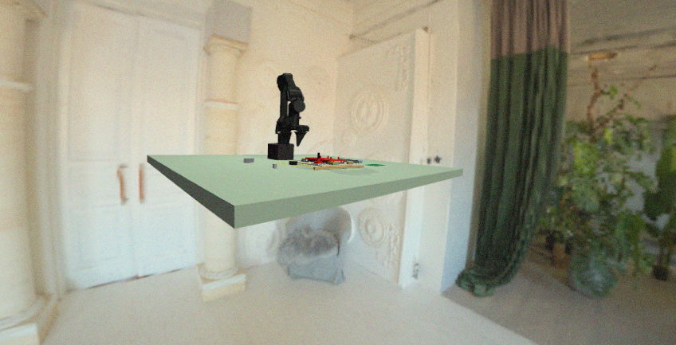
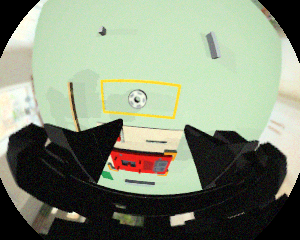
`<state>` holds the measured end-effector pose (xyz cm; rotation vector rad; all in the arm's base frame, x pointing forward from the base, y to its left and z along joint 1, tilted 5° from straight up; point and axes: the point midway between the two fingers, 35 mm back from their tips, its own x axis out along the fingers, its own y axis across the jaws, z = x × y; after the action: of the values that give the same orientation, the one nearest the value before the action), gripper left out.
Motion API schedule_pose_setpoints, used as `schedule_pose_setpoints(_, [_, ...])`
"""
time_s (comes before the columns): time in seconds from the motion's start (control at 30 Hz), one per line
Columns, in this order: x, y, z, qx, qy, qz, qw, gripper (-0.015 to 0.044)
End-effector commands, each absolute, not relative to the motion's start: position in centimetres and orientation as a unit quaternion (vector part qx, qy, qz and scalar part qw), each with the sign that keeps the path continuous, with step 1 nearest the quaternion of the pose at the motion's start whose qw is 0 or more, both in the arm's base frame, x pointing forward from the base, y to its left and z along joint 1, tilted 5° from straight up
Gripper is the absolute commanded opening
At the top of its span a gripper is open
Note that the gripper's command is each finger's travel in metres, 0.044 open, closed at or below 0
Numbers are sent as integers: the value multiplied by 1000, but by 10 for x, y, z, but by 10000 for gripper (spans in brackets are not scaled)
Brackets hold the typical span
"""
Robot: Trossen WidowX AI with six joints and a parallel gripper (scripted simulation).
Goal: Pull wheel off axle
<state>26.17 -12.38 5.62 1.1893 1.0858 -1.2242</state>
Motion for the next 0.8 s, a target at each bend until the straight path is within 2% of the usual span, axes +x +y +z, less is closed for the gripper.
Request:
schedule_pose_setpoints(0.0, [229, -107, 73, 501, 453, -513, 529, 440])
schedule_pose_setpoints(0.1, [216, -100, 77, 501, 454, -513, 528, 440])
schedule_pose_setpoints(0.77, [216, -100, 77, 501, 454, -513, 528, 440])
